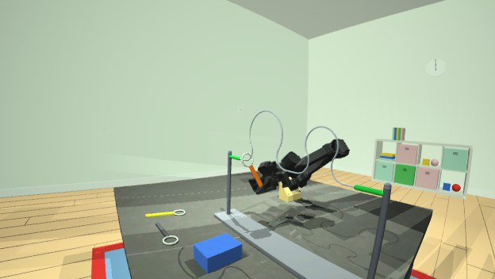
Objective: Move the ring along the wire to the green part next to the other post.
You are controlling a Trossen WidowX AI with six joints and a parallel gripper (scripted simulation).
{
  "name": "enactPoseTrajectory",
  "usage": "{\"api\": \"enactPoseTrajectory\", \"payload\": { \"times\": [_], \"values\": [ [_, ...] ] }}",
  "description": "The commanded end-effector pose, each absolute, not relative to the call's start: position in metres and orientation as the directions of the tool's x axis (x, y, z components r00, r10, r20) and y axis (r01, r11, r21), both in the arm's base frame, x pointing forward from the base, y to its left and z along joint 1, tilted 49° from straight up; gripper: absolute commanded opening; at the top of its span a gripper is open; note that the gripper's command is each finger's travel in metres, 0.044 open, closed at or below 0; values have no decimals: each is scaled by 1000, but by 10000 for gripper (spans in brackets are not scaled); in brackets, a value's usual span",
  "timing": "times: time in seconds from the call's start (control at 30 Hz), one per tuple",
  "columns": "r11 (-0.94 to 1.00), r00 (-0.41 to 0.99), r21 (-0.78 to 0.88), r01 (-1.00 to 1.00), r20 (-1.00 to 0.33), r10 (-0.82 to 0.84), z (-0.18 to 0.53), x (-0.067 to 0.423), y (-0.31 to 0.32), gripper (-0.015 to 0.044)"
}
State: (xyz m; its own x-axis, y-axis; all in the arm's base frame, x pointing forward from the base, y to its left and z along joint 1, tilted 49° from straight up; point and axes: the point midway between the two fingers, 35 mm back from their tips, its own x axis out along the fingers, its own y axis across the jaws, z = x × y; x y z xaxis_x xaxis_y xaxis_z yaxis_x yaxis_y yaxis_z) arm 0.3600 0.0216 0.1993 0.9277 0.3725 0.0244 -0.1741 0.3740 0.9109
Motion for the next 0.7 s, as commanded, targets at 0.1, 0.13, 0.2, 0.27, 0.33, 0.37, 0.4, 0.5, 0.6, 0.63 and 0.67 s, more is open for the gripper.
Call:
{"api": "enactPoseTrajectory", "payload": {
  "times": [0.1, 0.13, 0.2, 0.27, 0.33, 0.37, 0.4, 0.5, 0.6, 0.63, 0.67],
  "values": [
    [485, 931, 860, -159, -33, 364, 178, 361, 11, -150],
    [498, 931, 853, -158, -39, 362, 176, 361, 10, -150],
    [520, 932, 840, -156, -50, 359, 172, 361, 7, -150],
    [540, 932, 827, -154, -59, 356, 168, 361, 4, -150],
    [562, 933, 813, -152, -70, 353, 164, 361, 0, -150],
    [571, 933, 807, -151, -74, 351, 162, 362, -1, -150],
    [578, 934, 802, -150, -77, 350, 160, 362, -2, -150],
    [594, 934, 790, -148, -86, 347, 156, 362, -6, -150],
    [606, 934, 782, -147, -91, 344, 153, 362, -9, -150],
    [610, 935, 779, -147, -93, 343, 152, 362, -10, -150],
    [612, 935, 777, -146, -94, 343, 151, 362, -11, -150]
  ]
}}
